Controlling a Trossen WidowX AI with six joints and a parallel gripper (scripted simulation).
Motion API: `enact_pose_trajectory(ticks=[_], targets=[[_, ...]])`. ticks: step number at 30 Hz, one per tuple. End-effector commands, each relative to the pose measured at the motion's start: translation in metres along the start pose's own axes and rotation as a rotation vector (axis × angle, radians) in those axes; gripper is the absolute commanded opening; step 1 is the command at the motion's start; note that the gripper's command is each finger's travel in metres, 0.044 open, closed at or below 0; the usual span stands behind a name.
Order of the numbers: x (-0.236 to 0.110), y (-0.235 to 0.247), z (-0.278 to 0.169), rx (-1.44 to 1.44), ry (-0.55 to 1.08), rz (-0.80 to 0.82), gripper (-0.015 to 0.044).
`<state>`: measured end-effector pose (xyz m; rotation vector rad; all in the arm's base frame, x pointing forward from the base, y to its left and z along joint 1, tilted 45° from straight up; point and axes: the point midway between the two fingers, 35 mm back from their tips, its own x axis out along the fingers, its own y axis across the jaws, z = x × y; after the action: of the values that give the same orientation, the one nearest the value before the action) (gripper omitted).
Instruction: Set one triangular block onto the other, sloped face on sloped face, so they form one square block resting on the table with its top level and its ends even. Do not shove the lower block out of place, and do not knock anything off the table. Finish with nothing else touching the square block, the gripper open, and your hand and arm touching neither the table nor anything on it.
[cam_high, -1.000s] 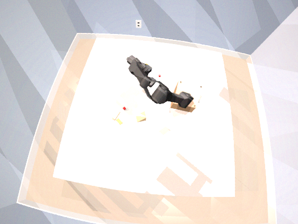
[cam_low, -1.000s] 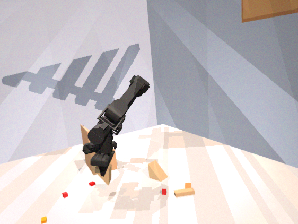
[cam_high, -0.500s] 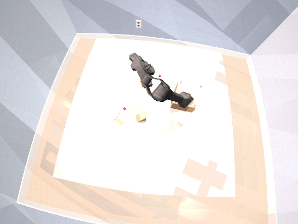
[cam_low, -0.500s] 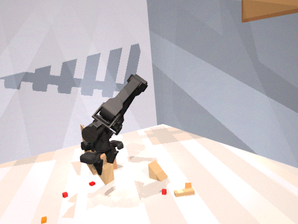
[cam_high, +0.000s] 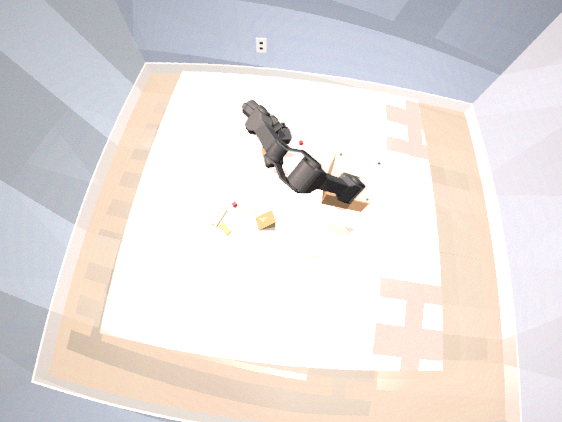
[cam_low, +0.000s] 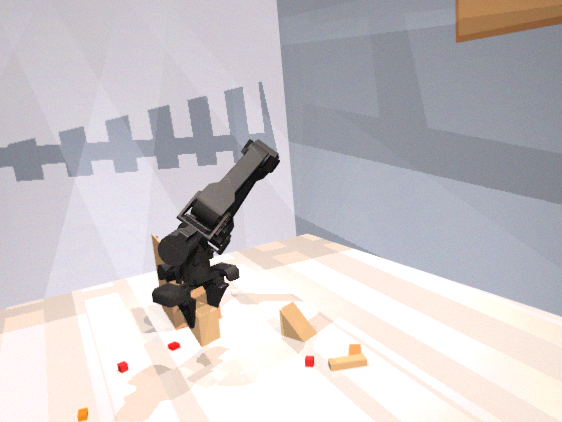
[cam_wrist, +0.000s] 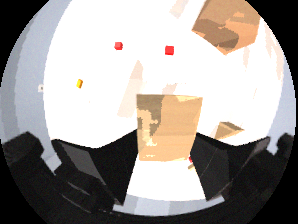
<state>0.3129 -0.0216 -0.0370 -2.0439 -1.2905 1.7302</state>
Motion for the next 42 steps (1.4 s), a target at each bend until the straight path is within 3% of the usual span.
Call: enact_pose_trajectory(ticks=[1,42], targets=[[-0.005,-0.006,-0.011,-0.008,0.007,0.011,0.0],[-0.045,-0.151,-0.11,-0.012,0.004,0.008,0.0]])
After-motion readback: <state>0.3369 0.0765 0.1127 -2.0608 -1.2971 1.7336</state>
